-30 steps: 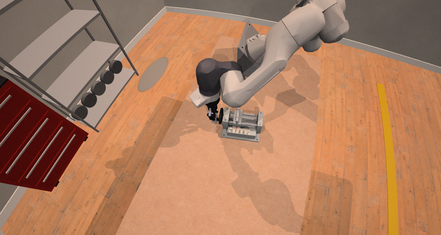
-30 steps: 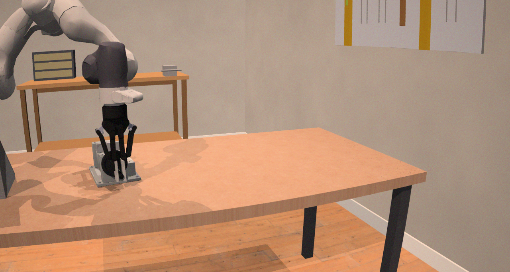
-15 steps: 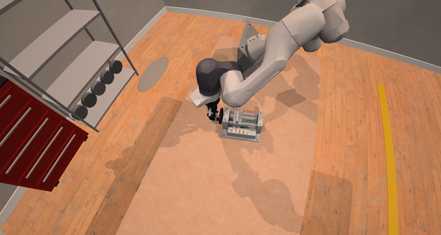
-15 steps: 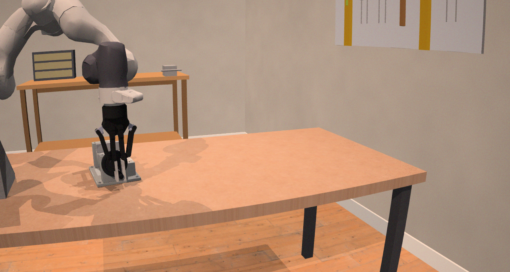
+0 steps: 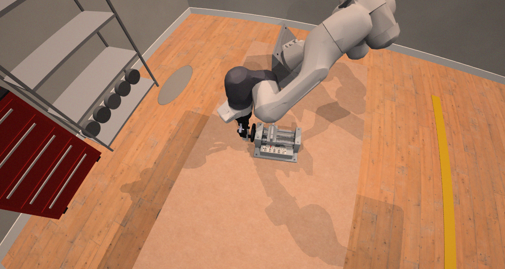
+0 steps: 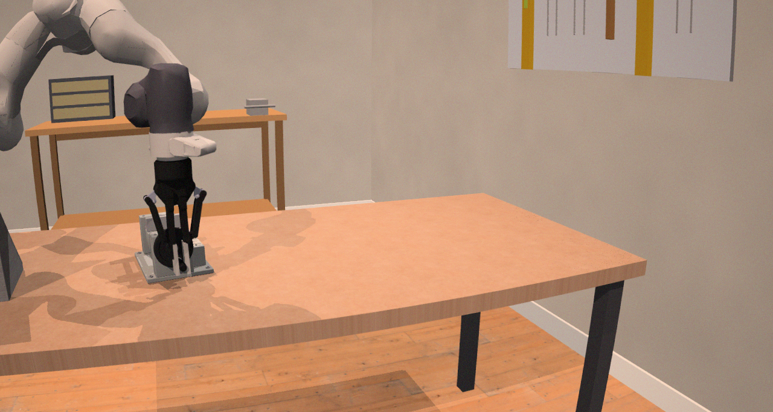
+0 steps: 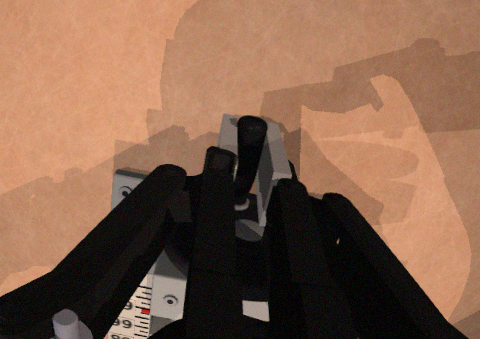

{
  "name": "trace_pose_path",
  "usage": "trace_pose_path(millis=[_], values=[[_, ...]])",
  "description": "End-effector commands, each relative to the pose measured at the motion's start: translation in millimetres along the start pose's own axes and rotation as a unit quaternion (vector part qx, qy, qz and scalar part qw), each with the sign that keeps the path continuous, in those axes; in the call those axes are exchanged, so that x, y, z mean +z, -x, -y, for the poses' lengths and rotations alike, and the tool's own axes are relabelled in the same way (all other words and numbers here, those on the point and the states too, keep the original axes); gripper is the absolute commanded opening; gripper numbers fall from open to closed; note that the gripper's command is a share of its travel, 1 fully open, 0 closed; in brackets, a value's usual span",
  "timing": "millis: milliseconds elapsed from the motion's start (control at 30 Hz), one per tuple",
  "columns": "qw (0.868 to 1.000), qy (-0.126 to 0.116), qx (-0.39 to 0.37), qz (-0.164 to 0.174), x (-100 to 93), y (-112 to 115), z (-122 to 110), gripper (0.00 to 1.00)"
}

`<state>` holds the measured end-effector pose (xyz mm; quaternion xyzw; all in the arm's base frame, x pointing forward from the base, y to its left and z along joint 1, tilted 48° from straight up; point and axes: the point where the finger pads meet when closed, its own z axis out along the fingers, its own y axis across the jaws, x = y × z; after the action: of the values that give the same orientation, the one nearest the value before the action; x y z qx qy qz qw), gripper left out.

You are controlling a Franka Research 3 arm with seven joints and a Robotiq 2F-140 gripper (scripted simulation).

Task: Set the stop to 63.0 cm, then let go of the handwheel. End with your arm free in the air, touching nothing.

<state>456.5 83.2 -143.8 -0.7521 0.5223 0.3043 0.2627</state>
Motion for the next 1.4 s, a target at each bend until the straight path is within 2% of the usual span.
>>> trace_pose_path(millis=[0, 1367], values=[[1.0, 0.001, 0.0, 0.001, 1.8, 0.2, -3.5, 0.04], [1.0, 0.001, 0.0, 0.001, -1.4, 0.2, -20.1, 0.04]])
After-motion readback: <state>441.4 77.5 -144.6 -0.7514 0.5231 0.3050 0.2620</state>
